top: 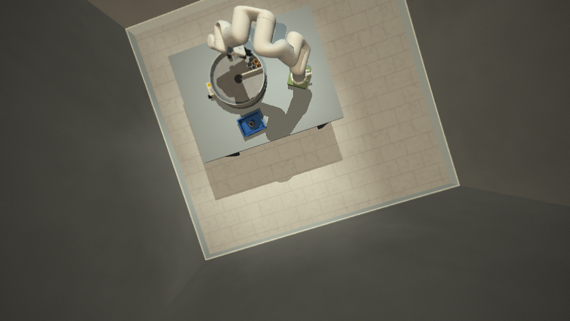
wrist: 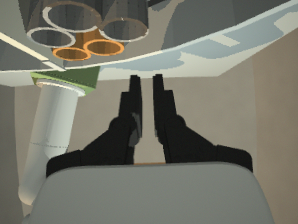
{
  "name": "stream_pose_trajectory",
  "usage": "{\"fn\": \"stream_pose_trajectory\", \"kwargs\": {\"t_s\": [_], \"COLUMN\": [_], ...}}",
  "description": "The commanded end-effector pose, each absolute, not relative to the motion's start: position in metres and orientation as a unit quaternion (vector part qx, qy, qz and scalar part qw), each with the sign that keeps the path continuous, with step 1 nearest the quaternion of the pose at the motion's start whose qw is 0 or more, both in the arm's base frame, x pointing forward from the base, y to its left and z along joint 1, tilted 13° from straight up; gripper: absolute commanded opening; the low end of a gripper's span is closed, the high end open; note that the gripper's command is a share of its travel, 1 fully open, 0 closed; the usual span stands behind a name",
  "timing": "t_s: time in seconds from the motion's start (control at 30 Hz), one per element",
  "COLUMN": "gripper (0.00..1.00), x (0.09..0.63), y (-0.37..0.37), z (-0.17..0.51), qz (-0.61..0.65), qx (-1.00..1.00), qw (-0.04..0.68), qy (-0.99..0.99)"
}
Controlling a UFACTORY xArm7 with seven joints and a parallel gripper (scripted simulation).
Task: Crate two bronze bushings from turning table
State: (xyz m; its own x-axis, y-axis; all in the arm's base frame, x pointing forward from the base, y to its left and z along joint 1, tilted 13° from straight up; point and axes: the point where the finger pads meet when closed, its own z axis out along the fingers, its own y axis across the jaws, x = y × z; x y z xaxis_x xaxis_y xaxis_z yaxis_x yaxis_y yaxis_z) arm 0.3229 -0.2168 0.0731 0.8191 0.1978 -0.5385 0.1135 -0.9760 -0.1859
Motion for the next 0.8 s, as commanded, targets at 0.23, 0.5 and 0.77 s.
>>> {"fn": "stream_pose_trajectory", "kwargs": {"t_s": [0.23,0.5,0.77], "gripper": [0.10,0.10,0.10], "x": [0.324,0.326,0.326], "y": [-0.218,-0.214,-0.213], "z": [0.073,0.053,0.052], "qz": [0.288,0.288,0.288], "qx": [-0.952,-0.952,-0.952], "qw": [0.072,0.072,0.072], "qy": [-0.081,-0.081,-0.081]}}
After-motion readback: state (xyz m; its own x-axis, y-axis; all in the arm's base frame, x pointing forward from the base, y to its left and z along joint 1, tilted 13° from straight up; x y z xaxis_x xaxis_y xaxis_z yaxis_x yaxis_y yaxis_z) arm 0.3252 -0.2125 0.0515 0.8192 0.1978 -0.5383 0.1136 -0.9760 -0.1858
